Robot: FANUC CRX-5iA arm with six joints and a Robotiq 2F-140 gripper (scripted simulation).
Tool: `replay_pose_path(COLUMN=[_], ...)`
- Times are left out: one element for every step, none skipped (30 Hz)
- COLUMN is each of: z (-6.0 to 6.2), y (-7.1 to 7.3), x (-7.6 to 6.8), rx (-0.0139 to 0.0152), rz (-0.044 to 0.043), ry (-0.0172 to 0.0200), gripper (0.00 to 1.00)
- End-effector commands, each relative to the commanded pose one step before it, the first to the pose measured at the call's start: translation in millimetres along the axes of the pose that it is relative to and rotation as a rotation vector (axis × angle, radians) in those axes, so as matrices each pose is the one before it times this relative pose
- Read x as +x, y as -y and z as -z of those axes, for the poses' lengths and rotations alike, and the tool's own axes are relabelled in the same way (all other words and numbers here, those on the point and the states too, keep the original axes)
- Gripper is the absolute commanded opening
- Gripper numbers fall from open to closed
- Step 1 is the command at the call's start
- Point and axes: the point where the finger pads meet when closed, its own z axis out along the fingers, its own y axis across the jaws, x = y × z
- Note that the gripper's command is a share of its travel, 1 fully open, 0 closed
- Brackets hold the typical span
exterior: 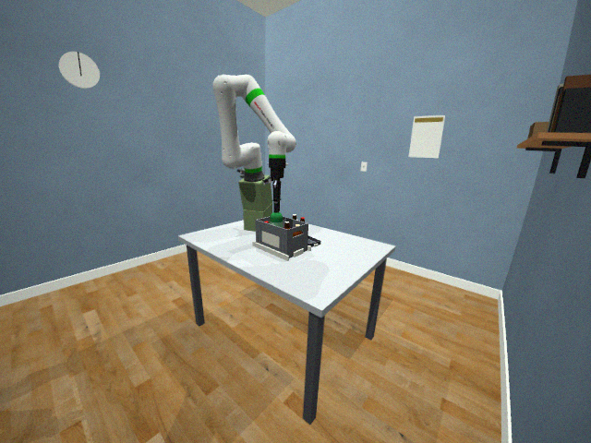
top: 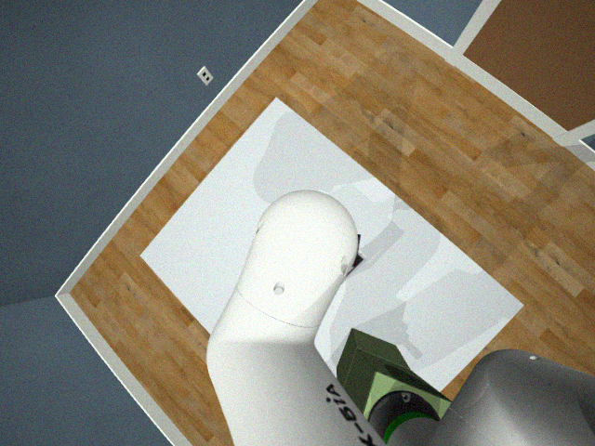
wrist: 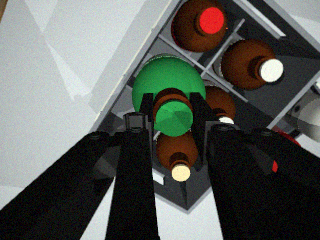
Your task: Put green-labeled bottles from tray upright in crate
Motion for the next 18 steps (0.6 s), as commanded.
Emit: replay_pose_path(z=[-3.61, -1.23, 0.0, 0.0, -1.24, -1.24, -1.23, -1.23, -1.23, -1.24, -1.22, -1.23, -1.23, -1.23, -1.22, -1.22, -1.22, -1.22], y=[0.58, 0.01, 0.0, 0.0, 0.0, 0.0, 0.01, 0.01, 0.0, -0.01, 0.01, 0.01, 0.0, -0.01, 0.01, 0.01, 0.0, -0.01], x=[-0.54, 0.0, 0.0, 0.0, 0.0, 0.0, 0.0, 0.0, 0.0, 0.0, 0.0, 0.0, 0.0, 0.0, 0.0, 0.0, 0.0, 0.0], rx=[0.00123, 0.0, 0.0, 0.0, -0.00001, -0.00001, 0.00002, 0.00001, -0.00001, -0.00002, 0.00002, 0.00001, -0.00001, -0.00002, 0.00002, 0.00001, -0.00001, -0.00002], rz=[0.00014, 0.0, 0.0, 0.0, 0.0, 0.0, -0.00001, 0.0, 0.0, 0.0, -0.00001, 0.0, 0.0, 0.00001, -0.00001, 0.0, 0.0, 0.00001], ry=[0.00099, 0.0, 0.0, 0.0, 0.0, 0.00001, -0.00001, 0.0, 0.0, 0.00001, -0.00001, 0.0, 0.0, 0.00001, -0.00001, 0.0, 0.0, 0.00001], gripper=[0.1, 0.1, 0.1, 0.1, 0.1, 0.1, 0.1, 0.1, 0.1, 0.1, 0.1, 0.1, 0.1, 0.1, 0.1, 0.1, 0.1, 0.1])
